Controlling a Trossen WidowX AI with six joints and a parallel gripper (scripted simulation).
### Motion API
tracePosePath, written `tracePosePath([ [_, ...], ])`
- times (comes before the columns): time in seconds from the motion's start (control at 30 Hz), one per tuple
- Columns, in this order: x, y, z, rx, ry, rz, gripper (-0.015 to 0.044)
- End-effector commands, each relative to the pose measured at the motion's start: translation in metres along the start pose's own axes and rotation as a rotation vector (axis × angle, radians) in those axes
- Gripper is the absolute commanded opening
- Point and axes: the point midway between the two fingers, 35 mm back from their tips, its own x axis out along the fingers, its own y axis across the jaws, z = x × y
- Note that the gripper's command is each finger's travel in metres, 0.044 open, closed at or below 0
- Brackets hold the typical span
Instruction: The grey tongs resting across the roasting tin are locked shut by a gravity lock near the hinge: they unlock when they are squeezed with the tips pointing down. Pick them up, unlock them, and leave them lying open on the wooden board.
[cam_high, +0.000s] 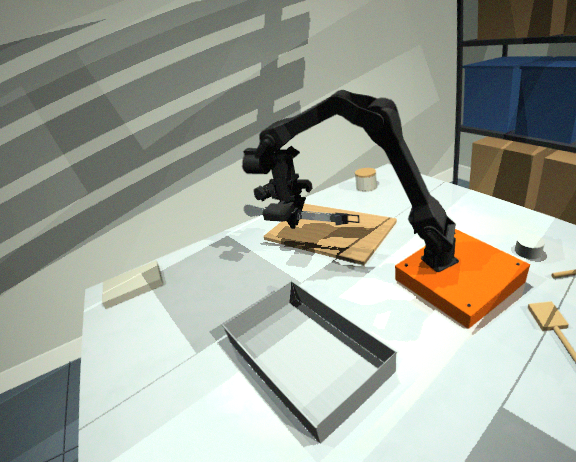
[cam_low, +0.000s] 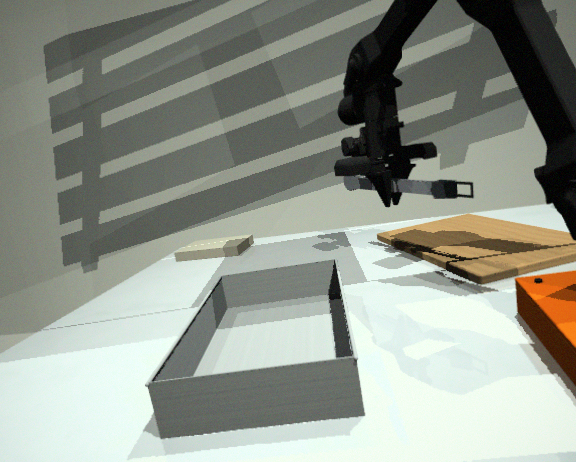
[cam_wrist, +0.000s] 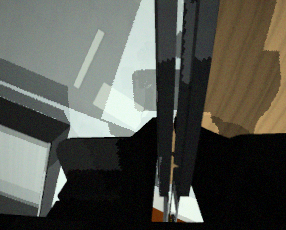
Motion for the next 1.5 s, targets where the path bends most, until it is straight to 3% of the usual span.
tracePosePath([
  [0.0, 0.000, -0.008, 0.000, 0.137, -0.002, -0.002, -0.0150],
  [1.47, 0.000, -0.095, -0.016, 1.908, -0.008, -0.013, -0.0150],
])
